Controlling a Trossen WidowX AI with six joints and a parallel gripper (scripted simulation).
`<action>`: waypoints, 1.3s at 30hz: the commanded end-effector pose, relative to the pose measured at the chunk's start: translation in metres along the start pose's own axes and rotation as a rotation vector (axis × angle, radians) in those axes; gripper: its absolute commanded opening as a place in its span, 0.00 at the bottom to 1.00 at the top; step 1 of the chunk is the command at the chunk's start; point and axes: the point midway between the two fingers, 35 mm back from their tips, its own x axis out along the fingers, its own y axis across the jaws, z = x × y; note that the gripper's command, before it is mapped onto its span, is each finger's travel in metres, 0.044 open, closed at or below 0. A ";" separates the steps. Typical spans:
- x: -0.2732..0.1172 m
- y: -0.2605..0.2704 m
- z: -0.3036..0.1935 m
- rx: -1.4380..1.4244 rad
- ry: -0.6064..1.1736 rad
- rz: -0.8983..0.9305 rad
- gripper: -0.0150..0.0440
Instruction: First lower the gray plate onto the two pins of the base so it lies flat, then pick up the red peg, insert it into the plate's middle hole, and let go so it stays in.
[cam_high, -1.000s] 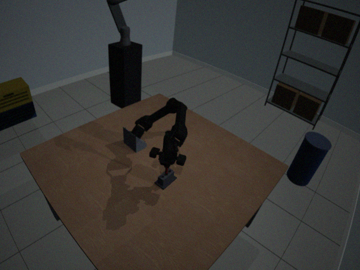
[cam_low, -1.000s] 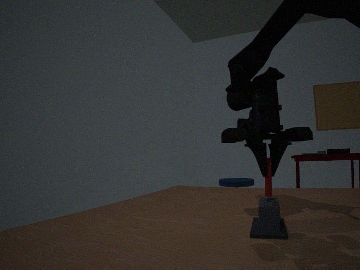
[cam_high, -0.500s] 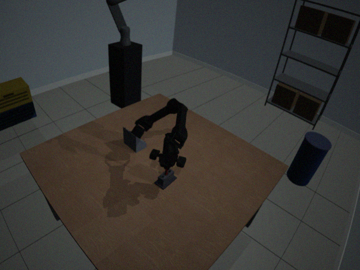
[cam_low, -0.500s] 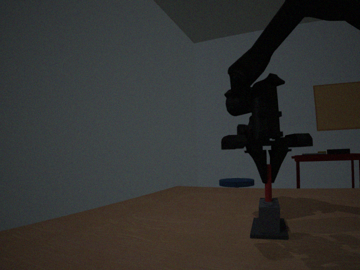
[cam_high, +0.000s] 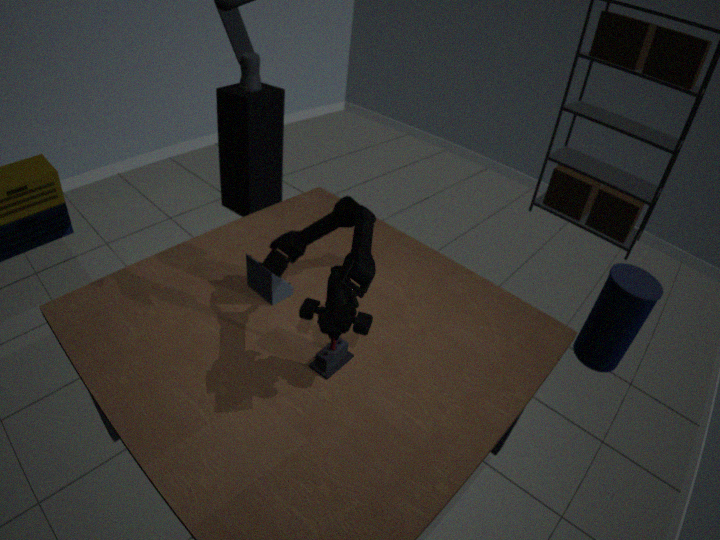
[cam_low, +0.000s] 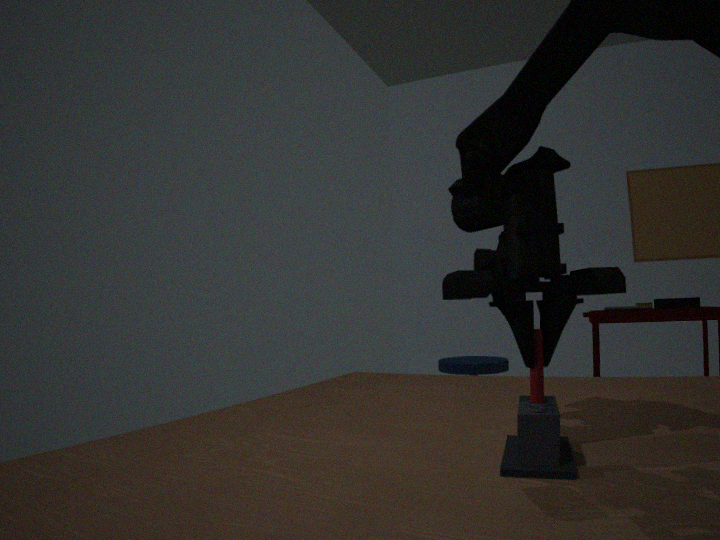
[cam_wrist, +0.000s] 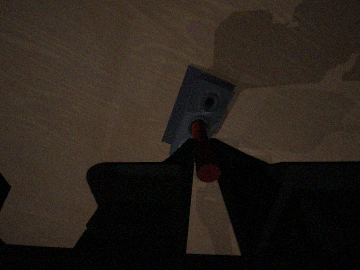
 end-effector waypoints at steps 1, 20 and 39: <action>0.001 -0.001 -0.001 0.005 0.002 0.001 0.25; 0.001 -0.001 -0.001 0.001 0.001 -0.001 0.34; -0.003 -0.002 -0.001 0.009 0.003 0.006 0.51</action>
